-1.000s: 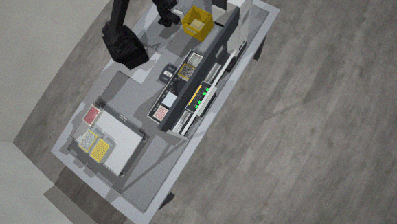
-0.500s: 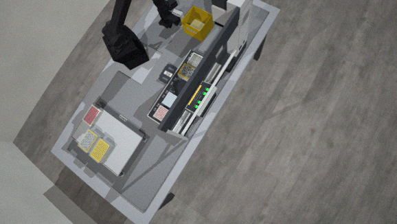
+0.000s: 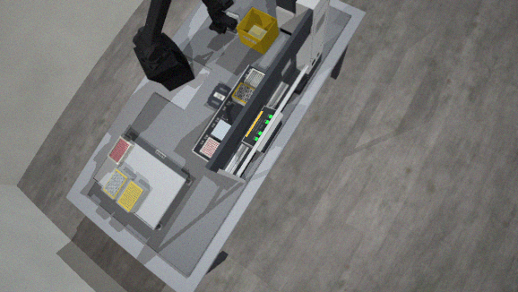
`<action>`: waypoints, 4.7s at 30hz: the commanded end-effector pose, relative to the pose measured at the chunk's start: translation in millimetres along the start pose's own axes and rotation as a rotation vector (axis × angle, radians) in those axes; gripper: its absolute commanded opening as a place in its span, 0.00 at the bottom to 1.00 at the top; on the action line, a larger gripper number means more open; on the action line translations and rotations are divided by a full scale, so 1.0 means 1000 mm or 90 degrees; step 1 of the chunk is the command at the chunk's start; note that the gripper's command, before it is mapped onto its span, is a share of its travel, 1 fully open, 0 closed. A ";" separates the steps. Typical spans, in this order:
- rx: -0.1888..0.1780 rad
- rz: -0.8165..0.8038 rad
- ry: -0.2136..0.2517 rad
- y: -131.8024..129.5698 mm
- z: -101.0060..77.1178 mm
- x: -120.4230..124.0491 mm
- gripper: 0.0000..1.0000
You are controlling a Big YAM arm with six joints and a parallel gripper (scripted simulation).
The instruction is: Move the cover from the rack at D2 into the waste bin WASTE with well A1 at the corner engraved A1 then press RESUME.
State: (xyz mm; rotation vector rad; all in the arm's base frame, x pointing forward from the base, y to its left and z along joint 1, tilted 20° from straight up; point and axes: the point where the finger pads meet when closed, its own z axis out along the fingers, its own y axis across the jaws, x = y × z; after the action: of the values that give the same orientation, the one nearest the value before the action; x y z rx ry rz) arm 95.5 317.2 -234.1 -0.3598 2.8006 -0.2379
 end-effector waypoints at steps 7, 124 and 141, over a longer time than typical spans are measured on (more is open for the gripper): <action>0.000 0.001 -0.001 0.019 0.002 0.004 0.00; -0.007 0.003 -0.002 0.058 0.001 0.003 0.00; -0.010 0.002 -0.003 0.064 0.001 0.003 0.00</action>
State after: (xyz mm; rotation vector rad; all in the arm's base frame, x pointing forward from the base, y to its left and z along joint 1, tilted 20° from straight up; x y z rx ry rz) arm 86.9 350.3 -244.3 -0.3477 2.7996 -0.2769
